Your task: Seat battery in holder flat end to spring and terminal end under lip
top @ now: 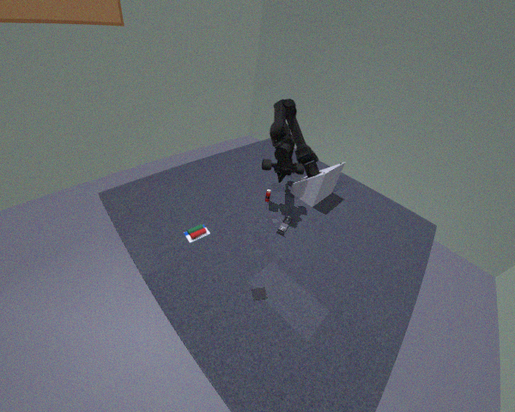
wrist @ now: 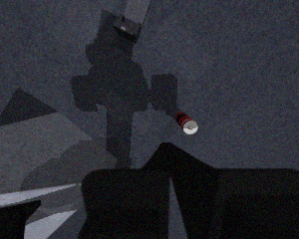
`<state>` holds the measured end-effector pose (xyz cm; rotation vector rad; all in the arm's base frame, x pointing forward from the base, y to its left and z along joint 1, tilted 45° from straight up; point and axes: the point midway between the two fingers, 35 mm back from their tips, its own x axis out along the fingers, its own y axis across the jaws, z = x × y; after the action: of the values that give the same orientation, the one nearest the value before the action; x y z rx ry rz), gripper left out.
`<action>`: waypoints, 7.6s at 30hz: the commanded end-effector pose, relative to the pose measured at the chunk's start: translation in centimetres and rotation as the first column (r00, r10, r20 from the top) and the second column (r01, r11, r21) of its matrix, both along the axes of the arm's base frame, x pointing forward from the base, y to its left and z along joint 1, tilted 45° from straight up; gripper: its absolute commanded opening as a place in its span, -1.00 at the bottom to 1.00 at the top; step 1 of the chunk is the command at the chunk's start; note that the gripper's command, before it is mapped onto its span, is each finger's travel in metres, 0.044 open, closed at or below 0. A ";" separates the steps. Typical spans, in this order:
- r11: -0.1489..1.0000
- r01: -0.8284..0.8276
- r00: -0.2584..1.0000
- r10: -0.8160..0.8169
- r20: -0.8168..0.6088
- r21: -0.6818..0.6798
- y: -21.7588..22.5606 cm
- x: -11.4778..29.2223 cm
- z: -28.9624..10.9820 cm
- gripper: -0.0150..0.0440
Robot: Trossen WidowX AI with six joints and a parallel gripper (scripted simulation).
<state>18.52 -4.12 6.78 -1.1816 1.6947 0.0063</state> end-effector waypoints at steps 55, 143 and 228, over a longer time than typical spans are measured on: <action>1.000 -0.010 1.000 0.009 -0.012 -0.018 -8.8 4.2 -2.6 -0.49; 0.492 -0.729 0.014 0.707 -0.707 0.477 -11.4 6.1 -2.4 0.28; 0.999 0.024 1.000 -0.024 0.015 0.025 4.3 10.8 -10.1 -0.27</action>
<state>29.41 -0.77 -2.53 -1.2102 1.6984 0.0754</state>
